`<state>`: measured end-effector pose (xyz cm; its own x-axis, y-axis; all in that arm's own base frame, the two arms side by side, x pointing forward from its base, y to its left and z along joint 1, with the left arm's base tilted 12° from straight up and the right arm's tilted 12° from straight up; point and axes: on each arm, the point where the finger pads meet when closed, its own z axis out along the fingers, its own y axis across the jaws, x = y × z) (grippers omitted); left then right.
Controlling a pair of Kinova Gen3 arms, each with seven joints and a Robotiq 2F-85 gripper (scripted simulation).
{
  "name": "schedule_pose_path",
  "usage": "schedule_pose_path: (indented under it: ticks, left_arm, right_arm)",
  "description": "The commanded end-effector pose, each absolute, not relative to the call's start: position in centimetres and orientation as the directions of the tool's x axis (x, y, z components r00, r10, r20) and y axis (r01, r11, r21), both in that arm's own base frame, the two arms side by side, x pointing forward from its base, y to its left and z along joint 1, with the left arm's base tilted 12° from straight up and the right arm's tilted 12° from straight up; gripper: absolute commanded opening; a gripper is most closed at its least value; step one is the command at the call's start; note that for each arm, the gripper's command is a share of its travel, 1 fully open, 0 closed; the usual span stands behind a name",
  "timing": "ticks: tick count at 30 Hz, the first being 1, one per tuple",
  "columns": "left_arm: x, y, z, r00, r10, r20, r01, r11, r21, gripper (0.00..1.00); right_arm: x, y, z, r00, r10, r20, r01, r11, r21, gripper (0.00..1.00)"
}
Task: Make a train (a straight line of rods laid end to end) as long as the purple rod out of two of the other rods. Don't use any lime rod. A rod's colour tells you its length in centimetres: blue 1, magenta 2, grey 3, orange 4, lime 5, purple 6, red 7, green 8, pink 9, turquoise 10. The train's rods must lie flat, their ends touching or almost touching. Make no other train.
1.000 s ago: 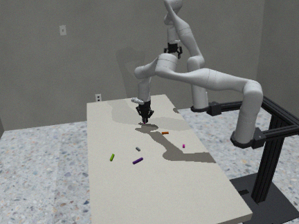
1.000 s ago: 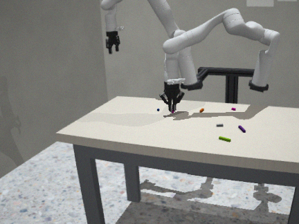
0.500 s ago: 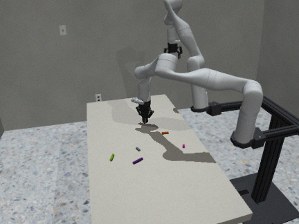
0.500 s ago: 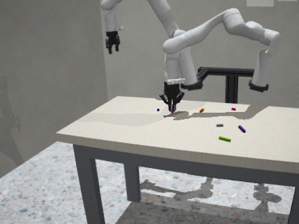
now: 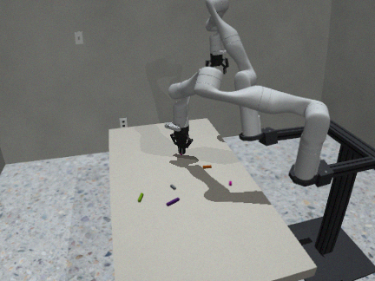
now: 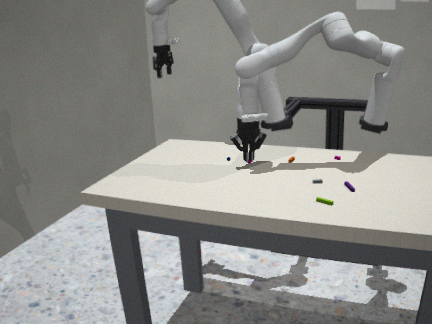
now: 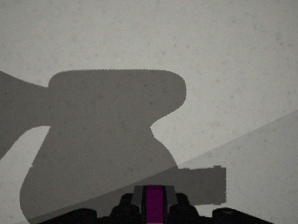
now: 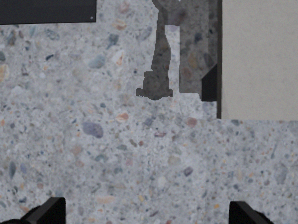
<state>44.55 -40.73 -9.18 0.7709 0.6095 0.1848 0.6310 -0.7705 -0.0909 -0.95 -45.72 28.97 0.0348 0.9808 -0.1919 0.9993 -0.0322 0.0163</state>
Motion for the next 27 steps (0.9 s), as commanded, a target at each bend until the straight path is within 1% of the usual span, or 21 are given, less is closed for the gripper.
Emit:
schedule_pose_path:
  ticks: [1,27]
  left_arm:
    - [44.97,-40.62,-9.36,0.766,0.615,0.189,0.636,-0.767,-0.083,0.175]
    - [45.06,-40.43,-10.35,0.766,0.615,0.189,0.636,-0.767,-0.083,0.175]
  right_arm:
    - [-1.34,-45.77,29.08,0.031,0.98,-0.198,1.0,-0.029,0.011,1.0]
    - [-1.34,-45.77,29.08,0.031,0.98,-0.198,1.0,-0.029,0.011,1.0]
